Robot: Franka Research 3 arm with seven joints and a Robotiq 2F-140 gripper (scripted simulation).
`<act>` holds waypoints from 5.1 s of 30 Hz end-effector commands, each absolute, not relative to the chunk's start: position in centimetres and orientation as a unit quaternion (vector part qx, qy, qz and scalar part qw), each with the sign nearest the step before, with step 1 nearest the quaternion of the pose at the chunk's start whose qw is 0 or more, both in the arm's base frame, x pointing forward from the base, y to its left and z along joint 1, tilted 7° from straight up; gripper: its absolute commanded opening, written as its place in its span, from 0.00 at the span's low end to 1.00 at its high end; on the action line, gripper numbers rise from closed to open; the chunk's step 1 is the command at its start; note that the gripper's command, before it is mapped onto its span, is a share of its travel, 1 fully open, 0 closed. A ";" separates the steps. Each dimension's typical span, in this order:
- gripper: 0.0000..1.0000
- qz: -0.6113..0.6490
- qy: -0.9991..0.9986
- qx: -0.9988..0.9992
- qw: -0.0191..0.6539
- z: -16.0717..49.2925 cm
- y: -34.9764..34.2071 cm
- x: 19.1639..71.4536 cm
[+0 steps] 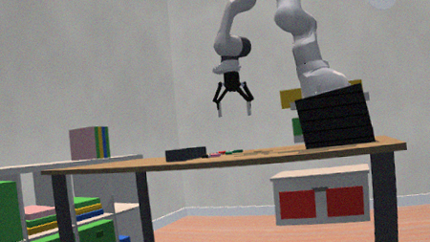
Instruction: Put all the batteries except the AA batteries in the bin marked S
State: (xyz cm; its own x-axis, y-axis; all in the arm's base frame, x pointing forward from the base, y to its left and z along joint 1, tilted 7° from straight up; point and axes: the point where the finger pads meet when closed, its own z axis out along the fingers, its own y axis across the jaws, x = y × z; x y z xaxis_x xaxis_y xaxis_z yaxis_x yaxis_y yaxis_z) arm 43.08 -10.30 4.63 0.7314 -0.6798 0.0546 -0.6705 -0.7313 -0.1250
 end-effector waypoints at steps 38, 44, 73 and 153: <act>0.05 -0.064 0.128 -0.989 0.025 8.5 -1.3 45.0; 0.05 -0.064 0.042 -0.997 0.016 8.7 1.7 45.1; 0.05 -0.064 -0.046 -0.997 0.006 6.8 4.8 47.7; 0.05 -0.064 -0.046 -0.997 0.006 -6.6 5.3 58.6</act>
State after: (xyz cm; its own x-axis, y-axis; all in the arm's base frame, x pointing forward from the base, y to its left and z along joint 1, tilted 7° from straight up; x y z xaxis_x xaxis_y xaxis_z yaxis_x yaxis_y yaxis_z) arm 58.44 5.36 -6.62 0.9879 0.0932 0.1240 0.0949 -0.9955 -0.0078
